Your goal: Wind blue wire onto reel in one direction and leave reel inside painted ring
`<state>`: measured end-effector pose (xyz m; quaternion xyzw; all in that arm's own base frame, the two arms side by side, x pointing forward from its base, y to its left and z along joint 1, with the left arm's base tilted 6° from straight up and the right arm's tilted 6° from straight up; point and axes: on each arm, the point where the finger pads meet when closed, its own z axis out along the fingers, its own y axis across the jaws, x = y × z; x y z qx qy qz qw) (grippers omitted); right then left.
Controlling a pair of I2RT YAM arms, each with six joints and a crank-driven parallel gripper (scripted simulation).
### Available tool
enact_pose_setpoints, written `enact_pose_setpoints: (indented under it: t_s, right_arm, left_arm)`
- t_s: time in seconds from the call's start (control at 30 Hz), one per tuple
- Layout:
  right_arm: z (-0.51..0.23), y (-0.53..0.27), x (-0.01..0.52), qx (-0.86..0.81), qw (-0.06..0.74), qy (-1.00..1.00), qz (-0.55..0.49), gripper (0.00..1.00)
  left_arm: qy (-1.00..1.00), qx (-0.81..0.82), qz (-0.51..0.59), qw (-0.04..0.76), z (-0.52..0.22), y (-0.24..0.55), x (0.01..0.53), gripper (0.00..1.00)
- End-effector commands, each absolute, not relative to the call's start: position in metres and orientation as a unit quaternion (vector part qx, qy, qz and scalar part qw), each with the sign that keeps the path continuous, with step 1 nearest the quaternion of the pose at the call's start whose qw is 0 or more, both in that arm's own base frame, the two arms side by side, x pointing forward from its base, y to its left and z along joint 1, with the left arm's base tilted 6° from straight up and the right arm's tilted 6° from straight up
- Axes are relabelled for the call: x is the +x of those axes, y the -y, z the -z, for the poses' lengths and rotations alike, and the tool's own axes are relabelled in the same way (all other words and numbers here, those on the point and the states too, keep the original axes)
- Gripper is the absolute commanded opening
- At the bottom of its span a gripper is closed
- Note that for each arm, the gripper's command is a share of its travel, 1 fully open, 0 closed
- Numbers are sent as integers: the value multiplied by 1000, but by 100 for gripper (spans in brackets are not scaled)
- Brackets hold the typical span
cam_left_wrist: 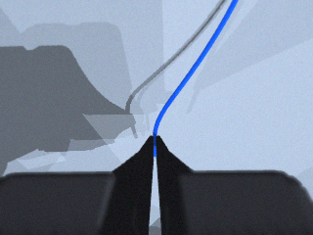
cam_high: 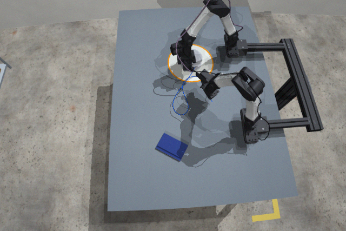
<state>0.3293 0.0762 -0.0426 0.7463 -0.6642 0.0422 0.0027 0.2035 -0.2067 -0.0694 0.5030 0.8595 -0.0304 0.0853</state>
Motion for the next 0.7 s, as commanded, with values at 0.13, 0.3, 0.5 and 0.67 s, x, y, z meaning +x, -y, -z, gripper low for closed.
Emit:
enact_pose_setpoints:
  t_s: [0.13, 0.3, 0.5, 0.67]
  right_arm:
    - [14, -72, 327, 756, 6, 653, -48, 77]
    - [-25, -79, 330, 756, 6, 653, -48, 77]
    - [-20, -90, 324, 753, 6, 656, -48, 77]
    - [-10, -82, 323, 719, 3, 693, -48, 77]
  left_arm:
    - [-846, 523, 29, 95, 62, 215, 213, 0]
    - [-842, 531, 28, 92, 62, 216, 214, 0]
    - [-843, 530, 28, 92, 62, 216, 214, 0]
    - [-842, 530, 28, 92, 62, 216, 213, 0]
